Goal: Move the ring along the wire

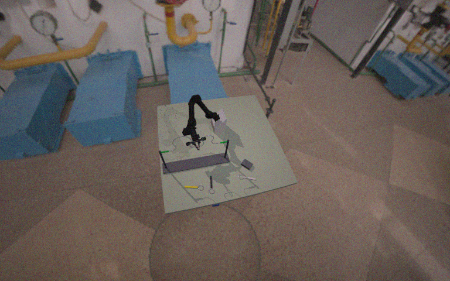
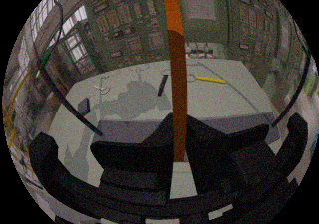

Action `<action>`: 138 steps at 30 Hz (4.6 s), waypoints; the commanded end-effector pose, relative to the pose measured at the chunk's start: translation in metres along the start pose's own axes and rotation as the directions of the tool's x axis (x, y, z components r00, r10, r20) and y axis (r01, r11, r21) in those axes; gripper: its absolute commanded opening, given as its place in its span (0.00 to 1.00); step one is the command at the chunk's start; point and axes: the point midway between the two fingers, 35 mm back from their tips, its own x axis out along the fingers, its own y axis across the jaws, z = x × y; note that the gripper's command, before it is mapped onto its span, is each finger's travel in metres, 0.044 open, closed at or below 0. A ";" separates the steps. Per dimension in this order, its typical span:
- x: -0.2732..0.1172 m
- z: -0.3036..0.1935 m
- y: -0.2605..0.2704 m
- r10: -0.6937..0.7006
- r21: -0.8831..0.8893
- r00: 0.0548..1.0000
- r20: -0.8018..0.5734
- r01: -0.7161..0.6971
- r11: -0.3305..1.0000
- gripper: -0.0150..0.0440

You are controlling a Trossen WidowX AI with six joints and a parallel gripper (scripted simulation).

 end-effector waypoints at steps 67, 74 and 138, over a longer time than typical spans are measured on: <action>-0.042 0.114 0.163 0.386 0.821 0.779 0.494 -0.565 0.089 0.00; -0.053 0.135 0.165 0.371 0.812 0.741 0.560 -0.580 -0.067 0.00; -0.058 0.141 0.147 0.380 0.754 0.864 0.330 -0.484 0.444 0.00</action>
